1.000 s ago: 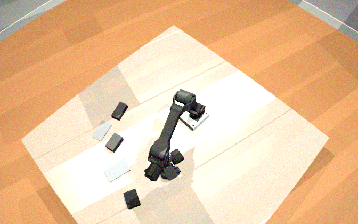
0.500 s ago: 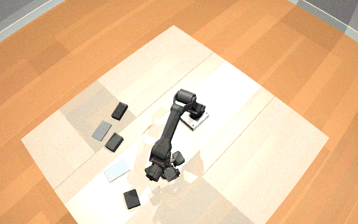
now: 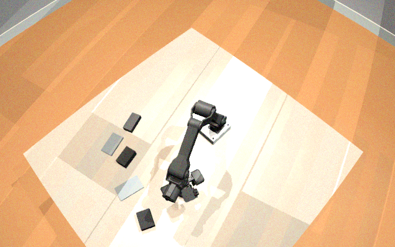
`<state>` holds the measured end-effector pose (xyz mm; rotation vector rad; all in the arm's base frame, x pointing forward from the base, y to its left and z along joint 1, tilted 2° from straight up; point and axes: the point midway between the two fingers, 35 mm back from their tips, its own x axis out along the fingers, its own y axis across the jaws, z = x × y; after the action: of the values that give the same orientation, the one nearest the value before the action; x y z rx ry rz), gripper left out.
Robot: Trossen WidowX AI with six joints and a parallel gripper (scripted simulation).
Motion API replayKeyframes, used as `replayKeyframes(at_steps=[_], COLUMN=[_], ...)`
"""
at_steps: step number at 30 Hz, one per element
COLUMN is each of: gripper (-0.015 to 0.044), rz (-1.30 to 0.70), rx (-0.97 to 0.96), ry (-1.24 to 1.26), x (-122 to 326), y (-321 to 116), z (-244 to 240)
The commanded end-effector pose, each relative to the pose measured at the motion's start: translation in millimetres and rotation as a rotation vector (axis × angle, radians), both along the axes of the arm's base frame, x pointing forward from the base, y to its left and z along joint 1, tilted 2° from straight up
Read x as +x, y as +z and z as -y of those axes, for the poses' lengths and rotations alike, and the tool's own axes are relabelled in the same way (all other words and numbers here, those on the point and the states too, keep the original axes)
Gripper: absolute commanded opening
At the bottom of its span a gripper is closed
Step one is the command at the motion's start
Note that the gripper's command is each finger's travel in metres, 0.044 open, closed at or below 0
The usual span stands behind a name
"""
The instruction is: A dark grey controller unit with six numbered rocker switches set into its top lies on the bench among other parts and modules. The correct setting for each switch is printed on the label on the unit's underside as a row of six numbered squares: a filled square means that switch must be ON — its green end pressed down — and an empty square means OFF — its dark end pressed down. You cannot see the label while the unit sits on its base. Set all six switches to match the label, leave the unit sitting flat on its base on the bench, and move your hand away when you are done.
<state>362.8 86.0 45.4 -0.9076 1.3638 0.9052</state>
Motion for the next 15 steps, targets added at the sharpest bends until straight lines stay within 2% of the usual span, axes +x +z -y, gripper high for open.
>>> replayKeyframes(at_steps=[1,15], gripper=[0.044,0.044], rz=[0.0,-0.001], rx=[-0.005,-0.012], ry=[-0.012,-0.037], x=[-0.2,-1.3], y=[-7.3,-28.4], z=[0.1,-0.3])
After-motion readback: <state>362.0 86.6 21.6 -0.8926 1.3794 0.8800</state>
